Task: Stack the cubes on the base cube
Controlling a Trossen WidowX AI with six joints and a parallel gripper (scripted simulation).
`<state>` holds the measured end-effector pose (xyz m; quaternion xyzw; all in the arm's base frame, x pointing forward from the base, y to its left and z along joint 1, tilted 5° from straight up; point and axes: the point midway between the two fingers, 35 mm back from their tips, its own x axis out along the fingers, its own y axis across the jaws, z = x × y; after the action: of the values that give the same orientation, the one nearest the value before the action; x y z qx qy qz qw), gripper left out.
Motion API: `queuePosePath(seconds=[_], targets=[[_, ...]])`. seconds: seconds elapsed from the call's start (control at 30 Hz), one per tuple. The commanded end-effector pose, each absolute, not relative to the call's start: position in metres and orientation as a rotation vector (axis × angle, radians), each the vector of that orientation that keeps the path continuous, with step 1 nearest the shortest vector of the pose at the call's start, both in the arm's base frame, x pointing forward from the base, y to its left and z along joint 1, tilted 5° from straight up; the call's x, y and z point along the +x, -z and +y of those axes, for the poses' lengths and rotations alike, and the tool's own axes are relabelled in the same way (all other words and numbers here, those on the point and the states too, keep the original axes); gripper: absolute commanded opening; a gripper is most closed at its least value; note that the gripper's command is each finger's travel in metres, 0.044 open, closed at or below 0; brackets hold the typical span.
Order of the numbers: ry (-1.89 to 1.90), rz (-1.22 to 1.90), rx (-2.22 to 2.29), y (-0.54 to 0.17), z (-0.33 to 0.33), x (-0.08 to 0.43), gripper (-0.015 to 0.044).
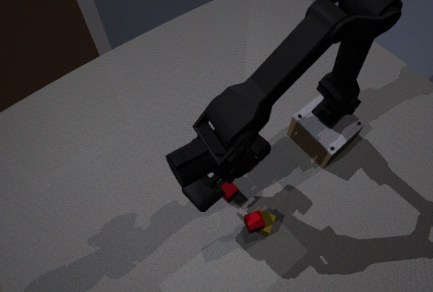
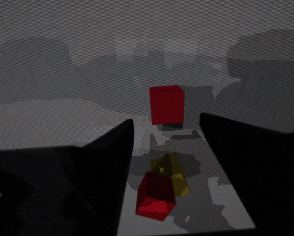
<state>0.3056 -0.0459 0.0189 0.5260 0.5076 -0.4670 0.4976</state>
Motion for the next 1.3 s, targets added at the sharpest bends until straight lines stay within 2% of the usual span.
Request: queuePosePath(seconds=[0.0, 0.83, 1.03, 1.27], targets=[[1.142, 1.241, 1.273, -0.007, -0.044, 0.302, 0.0265], [1.142, 1.241, 1.274, 0.026, -0.042, 0.303, 0.0265], [1.142, 1.241, 1.274, 0.026, -0.042, 0.303, 0.0107], [1.142, 1.241, 1.274, 0.018, -0.043, 0.305, 0.0105]])
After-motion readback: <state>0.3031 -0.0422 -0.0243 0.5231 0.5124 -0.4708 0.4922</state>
